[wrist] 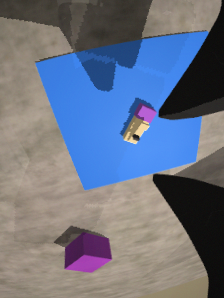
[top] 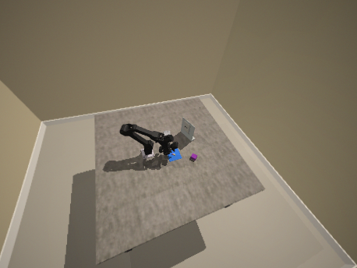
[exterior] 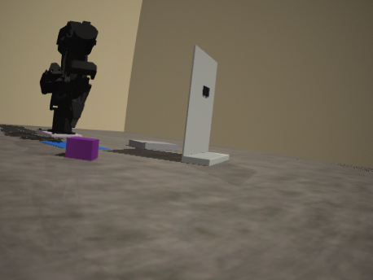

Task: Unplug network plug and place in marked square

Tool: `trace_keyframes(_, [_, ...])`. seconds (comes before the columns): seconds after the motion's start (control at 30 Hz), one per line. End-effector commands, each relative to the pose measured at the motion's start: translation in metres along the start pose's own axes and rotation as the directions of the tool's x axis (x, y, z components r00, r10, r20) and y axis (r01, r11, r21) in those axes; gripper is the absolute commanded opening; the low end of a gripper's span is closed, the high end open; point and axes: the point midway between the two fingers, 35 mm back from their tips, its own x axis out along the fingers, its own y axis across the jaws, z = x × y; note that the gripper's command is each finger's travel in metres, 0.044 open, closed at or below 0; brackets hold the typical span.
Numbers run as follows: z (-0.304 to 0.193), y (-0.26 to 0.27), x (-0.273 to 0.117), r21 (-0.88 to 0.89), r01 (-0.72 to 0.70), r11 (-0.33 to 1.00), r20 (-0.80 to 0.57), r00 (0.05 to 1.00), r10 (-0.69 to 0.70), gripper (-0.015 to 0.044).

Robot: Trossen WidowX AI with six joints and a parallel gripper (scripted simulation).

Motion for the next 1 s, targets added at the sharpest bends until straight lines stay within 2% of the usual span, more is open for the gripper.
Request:
trace_keyframes(0.0, [-0.001,0.004,-0.005,-0.004,-0.003,1.0,-0.006,1.0,0.003,0.0156])
trace_keyframes(0.97, [0.0,0.025,-0.036,-0.003,-0.002,1.0,-0.006,1.0,0.002,0.0156])
